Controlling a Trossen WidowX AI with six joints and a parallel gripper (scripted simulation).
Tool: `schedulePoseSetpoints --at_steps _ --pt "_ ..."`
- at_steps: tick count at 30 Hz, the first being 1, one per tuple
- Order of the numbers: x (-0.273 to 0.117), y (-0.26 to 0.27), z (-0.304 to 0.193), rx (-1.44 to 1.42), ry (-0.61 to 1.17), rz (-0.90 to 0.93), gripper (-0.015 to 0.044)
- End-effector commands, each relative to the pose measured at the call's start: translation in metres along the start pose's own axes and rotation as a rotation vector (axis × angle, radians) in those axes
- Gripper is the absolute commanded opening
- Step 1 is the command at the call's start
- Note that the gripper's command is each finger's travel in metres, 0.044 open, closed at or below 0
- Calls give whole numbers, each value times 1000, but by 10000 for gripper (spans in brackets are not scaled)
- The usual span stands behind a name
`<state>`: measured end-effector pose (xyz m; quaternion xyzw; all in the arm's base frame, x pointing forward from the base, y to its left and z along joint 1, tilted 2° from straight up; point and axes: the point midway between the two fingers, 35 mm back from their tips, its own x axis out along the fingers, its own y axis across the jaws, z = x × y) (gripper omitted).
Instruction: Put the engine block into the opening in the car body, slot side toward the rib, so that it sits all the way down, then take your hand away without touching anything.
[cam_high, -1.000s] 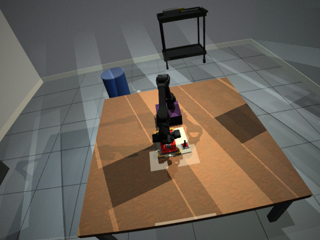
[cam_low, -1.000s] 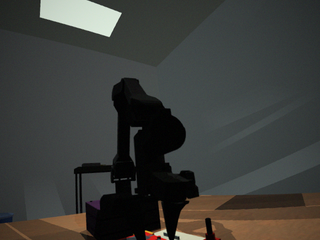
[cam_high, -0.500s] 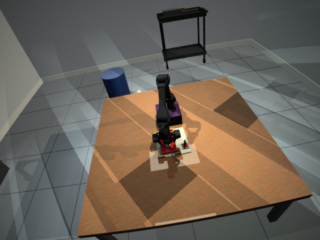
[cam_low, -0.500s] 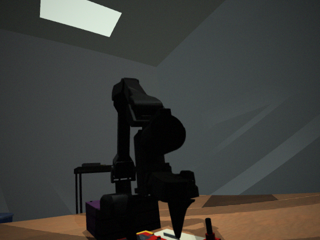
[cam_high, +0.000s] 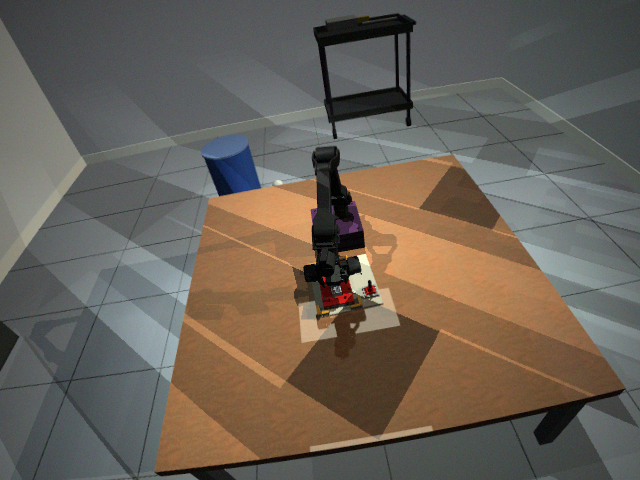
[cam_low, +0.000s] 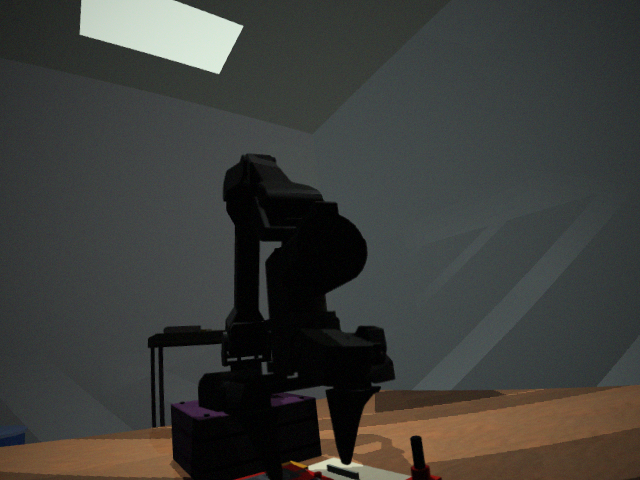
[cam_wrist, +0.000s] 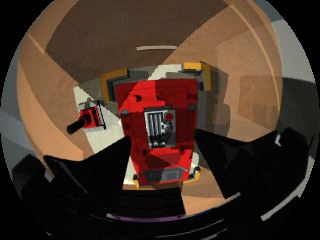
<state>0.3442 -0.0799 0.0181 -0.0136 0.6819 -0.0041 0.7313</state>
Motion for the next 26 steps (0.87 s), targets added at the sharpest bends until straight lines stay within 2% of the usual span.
schedulePoseSetpoints --at_steps 1,11,26 --pt "-1 0 0 -3 -2 2 256" --pt "-1 0 0 -3 -2 2 0" --pt "-1 0 0 -3 -2 2 0"
